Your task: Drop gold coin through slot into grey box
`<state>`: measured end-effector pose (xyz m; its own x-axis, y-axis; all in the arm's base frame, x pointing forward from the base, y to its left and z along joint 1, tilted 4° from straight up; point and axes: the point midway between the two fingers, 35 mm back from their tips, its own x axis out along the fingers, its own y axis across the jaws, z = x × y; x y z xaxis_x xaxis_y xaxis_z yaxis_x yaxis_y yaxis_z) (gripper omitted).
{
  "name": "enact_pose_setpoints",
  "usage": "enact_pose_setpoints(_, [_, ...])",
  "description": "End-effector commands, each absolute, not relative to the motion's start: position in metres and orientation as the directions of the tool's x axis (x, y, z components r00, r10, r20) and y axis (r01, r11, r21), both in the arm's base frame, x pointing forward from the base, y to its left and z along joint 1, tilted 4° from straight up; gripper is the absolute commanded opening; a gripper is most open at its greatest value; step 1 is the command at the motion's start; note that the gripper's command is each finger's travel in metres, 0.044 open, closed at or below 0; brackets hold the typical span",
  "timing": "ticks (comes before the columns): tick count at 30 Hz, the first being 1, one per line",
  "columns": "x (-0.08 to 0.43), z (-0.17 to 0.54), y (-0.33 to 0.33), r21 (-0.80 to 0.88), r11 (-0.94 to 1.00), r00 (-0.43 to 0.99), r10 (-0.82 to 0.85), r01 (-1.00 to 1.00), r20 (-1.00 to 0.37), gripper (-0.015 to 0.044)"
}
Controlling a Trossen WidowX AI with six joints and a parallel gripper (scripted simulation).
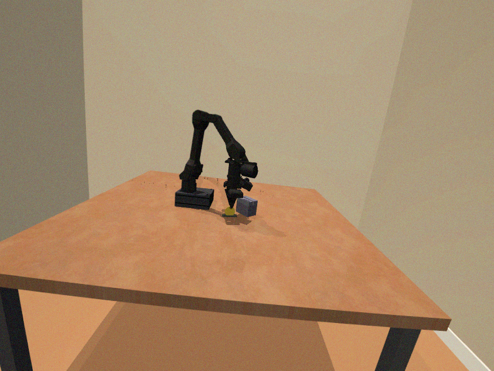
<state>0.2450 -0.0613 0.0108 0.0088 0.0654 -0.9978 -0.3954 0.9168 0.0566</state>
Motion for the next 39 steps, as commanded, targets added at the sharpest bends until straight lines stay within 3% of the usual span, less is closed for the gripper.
enact_pose_setpoints(1, [0.244,0.003,-0.061,0.058,0.918,0.004,0.064,-0.391,-0.998,0.0161])
enact_pose_setpoints(23, [0.243,-0.029,-0.059,0.058,0.918,0.004,0.065,-0.391,-0.998,0.0161])
enact_pose_setpoints(29, [0.243,-0.029,-0.059,0.058,0.918,0.004,0.065,-0.391,-0.998,0.0003])
enact_pose_setpoints(39, [0.243,-0.029,-0.059,0.058,0.918,0.005,0.065,-0.391,-0.998,0.0])
